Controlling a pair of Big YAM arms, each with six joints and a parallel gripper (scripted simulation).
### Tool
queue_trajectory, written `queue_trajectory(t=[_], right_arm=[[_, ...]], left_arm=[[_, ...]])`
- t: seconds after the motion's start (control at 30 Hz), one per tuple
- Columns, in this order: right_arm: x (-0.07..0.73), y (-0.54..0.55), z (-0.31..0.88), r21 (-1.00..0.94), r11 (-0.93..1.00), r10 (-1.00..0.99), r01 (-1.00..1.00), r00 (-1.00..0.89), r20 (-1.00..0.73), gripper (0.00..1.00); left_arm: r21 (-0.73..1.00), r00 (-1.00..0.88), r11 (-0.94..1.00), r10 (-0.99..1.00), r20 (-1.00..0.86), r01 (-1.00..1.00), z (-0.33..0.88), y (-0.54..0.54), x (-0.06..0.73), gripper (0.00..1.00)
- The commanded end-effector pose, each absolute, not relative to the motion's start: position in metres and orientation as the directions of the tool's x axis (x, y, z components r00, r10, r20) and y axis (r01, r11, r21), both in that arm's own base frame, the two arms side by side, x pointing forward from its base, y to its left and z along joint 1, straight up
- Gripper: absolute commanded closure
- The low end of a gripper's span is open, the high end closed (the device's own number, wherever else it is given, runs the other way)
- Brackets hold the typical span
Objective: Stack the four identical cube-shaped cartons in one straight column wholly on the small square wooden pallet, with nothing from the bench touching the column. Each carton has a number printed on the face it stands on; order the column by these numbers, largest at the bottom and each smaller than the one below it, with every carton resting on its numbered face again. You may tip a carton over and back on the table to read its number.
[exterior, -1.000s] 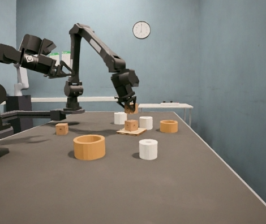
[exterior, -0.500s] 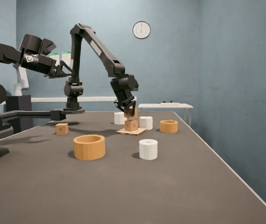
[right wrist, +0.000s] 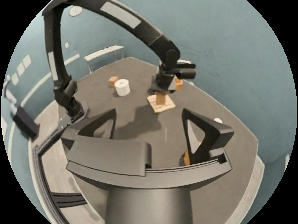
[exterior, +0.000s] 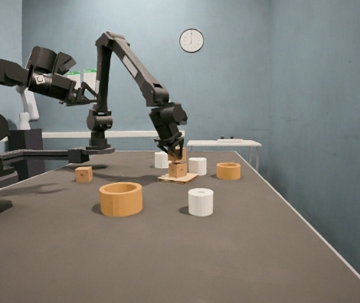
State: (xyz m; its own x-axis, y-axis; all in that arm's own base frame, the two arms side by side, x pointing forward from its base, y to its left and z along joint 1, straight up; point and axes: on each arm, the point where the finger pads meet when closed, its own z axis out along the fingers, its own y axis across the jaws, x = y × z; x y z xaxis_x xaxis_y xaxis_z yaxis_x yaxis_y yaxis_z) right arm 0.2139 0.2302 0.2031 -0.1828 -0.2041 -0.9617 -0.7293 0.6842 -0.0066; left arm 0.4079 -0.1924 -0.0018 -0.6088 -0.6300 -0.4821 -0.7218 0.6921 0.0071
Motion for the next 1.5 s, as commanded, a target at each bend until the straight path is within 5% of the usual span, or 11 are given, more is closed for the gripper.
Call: queue_trajectory(t=[0.0, 1.0, 1.1, 1.47], right_arm=[[0.215, 0.23, 0.207, -0.006, 0.685, -0.201, -0.729, -0.181, -0.963, 0.0], [0.215, 0.23, 0.207, -0.006, 0.685, -0.201, -0.729, -0.181, -0.963, 0.0], [0.215, 0.23, 0.207, -0.006, 0.685, -0.201, -0.729, -0.181, -0.963, 0.0], [0.215, 0.23, 0.207, -0.006, 0.685, -0.201, -0.729, -0.181, -0.963, 0.0]], left_arm=[[-0.011, -0.591, 0.682, -0.643, -0.487, -0.732, -0.007, -0.195, 0.413, 0.54], [-0.015, -0.597, 0.689, -0.638, -0.486, -0.725, -0.008, -0.195, 0.413, 0.54], [-0.015, -0.597, 0.689, -0.638, -0.486, -0.725, -0.008, -0.195, 0.413, 0.25], [-0.087, -0.569, 0.688, -0.657, -0.494, -0.72, 0.017, -0.203, 0.413, 0.25]])
